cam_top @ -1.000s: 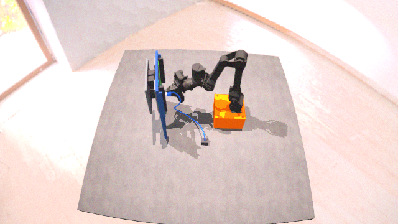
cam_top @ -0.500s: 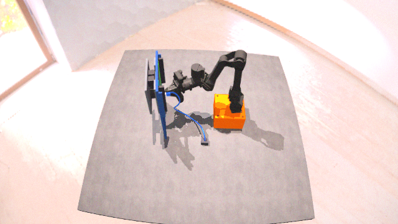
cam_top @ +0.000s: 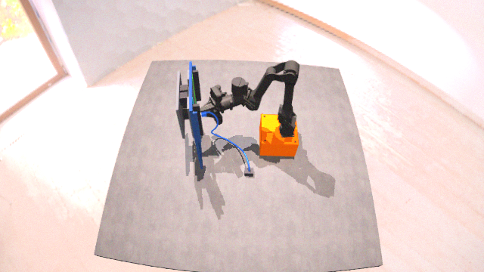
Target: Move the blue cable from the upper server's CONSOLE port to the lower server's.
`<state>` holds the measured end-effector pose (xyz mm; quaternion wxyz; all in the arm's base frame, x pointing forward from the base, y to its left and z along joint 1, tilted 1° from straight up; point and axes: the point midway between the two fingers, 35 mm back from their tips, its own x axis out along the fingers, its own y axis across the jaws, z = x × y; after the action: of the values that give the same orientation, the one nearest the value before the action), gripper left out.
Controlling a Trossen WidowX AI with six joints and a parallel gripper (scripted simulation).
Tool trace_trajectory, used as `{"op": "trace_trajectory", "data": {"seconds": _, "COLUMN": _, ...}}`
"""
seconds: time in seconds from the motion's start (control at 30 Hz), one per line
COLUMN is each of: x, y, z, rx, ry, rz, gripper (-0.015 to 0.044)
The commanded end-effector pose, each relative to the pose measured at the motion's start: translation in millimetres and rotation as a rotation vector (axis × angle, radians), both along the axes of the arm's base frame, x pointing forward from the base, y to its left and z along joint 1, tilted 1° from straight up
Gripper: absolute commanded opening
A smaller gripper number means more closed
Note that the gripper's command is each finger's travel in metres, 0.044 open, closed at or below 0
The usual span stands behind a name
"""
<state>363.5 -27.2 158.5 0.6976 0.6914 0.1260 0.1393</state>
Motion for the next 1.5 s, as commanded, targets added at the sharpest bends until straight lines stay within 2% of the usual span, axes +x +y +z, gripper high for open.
{"op": "trace_trajectory", "data": {"seconds": 0.0, "x": 1.7, "y": -0.9, "z": 1.1, "rx": 0.003, "ry": -0.002, "rz": -0.006, "gripper": 0.0000}}
{"op": "trace_trajectory", "data": {"seconds": 1.47, "x": 11.5, "y": -0.6, "z": 1.3, "rx": 0.002, "ry": -0.005, "rz": -0.006, "gripper": 0.0000}}
